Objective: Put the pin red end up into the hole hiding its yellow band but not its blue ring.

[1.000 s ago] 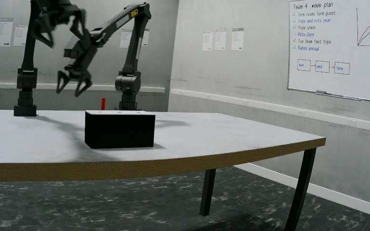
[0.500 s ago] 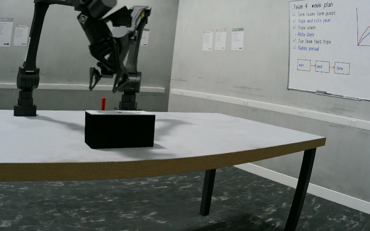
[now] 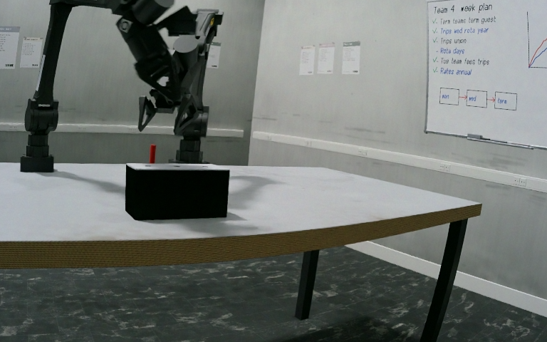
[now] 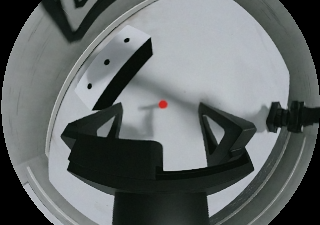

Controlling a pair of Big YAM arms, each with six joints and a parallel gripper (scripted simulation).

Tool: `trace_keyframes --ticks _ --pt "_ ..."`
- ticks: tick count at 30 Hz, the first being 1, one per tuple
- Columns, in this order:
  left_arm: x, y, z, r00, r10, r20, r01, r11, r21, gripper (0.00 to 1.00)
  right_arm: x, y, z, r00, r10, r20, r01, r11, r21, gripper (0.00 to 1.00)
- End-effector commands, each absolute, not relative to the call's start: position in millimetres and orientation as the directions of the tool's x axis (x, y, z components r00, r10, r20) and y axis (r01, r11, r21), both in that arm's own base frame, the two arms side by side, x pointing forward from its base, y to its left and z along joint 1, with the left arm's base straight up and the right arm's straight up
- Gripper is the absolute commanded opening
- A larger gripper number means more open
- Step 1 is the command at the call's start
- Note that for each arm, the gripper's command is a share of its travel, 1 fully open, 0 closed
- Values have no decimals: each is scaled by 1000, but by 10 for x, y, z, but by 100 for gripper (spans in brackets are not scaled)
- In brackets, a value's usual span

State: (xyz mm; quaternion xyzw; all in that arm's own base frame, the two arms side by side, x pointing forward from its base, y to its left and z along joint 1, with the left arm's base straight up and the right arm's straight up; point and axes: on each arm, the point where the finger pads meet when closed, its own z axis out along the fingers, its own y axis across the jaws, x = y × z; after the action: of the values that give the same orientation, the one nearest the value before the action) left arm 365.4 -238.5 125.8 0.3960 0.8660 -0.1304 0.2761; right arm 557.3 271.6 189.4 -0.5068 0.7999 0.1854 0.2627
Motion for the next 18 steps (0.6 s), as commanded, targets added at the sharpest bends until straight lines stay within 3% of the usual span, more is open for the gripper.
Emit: trace_keyframes --ticks 1,11,16,17,18 --pt "3660 -2438 1309 -512 622 -592 771 637 4 100 5511 2158 2219 -519 -568 -638 -769 636 59 100" --pt "3660 -2438 1309 -512 622 -592 771 637 4 100 4586 1778 2512 -605 -384 -697 -557 830 26 100" --pt "3765 -2548 1396 -685 499 -531 642 757 -117 43 3993 1811 2672 -547 -336 -766 -522 853 -1 100" --pt "3778 -2549 1386 -739 459 -493 590 794 -146 35 3867 1837 2716 -529 -329 -783 -524 852 -4 100" --pt "3792 -2550 1378 -784 422 -455 540 826 -164 35 3757 1859 2752 -510 -323 -797 -527 850 -7 100"
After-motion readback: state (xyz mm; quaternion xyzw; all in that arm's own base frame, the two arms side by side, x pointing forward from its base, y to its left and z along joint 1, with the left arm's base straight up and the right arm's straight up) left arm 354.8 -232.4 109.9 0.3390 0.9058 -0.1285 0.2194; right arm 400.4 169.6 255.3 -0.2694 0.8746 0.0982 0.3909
